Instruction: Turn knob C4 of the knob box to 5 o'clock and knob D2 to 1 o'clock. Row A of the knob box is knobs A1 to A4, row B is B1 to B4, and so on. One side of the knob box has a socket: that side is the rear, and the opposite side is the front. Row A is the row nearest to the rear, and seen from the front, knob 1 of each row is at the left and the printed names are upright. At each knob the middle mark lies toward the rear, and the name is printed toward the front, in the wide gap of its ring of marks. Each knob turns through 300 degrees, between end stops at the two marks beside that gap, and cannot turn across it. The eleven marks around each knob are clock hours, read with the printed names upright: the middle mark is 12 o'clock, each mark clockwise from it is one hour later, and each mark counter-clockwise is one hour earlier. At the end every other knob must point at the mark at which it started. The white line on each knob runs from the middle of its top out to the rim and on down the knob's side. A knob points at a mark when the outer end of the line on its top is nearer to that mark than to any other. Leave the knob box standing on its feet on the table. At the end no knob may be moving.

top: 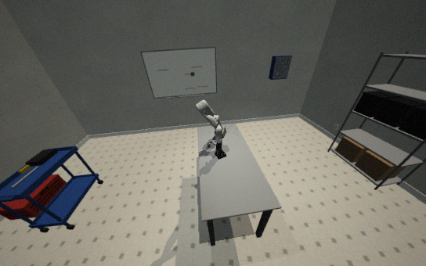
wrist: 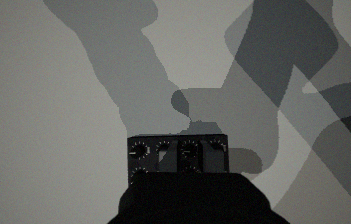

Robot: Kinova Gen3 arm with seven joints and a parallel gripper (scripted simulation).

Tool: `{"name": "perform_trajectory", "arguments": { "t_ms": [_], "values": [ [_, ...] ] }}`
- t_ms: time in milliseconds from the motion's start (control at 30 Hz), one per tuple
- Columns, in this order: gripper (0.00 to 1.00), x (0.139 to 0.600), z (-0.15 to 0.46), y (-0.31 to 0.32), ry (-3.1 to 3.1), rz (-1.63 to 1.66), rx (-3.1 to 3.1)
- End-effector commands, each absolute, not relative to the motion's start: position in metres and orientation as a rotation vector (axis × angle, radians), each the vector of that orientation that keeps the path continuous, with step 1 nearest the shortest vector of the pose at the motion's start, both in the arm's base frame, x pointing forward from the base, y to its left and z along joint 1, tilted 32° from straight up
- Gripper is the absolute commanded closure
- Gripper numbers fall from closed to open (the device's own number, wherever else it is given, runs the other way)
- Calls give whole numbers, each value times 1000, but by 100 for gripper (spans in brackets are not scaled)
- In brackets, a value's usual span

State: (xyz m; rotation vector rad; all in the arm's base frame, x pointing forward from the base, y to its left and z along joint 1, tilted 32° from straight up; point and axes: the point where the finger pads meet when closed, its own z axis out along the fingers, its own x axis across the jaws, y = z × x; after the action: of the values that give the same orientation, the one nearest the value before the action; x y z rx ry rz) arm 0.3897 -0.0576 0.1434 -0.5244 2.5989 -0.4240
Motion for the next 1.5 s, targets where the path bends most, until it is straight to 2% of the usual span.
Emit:
{"name": "perform_trajectory", "arguments": {
  "t_ms": [0,1467],
  "values": [
    [54,390,144,-57,2598,-424,-525],
    [54,371,176,-50,2598,-425,-525]
  ]
}}
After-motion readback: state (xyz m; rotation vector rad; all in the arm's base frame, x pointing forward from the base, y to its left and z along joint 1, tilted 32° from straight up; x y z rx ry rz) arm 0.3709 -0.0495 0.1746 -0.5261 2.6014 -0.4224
